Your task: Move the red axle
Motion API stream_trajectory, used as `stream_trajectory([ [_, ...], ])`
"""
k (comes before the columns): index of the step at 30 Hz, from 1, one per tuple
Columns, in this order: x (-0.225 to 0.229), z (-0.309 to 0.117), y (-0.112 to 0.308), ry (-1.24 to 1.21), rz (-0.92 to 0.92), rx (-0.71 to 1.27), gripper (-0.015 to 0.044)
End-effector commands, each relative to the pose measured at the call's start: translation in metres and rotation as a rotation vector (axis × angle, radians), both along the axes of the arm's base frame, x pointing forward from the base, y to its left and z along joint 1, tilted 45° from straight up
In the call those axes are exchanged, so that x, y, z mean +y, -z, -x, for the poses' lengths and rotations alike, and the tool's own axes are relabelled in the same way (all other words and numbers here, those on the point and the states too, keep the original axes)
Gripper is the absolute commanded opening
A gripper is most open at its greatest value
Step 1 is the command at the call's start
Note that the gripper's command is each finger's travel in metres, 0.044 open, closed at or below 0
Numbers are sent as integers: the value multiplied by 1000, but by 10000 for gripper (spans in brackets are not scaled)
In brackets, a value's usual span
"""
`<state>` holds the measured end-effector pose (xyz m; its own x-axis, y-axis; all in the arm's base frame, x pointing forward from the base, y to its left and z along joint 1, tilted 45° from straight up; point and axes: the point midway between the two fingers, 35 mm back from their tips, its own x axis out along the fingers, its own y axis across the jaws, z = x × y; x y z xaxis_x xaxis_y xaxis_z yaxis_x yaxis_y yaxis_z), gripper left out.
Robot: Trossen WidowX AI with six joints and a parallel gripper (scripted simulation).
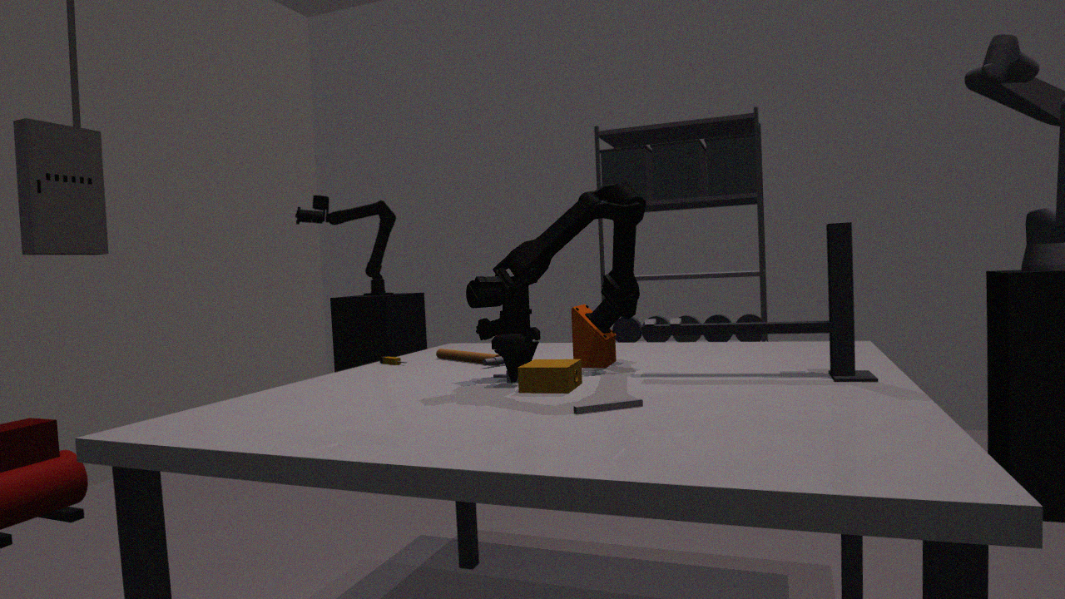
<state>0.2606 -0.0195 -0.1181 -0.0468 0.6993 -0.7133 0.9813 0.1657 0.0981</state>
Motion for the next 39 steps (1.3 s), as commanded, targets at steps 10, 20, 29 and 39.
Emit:
stream_trajectory([
  [10, 4, 2, 3, 3, -5, 6, 177],
  [20, 4, 2, 3, 3, -5, 6, 52],
  [29, -25, -2, -24, 4, 0, 6, 0],
  [39, -56, -5, -53, 3, -1, 6, 0],
])
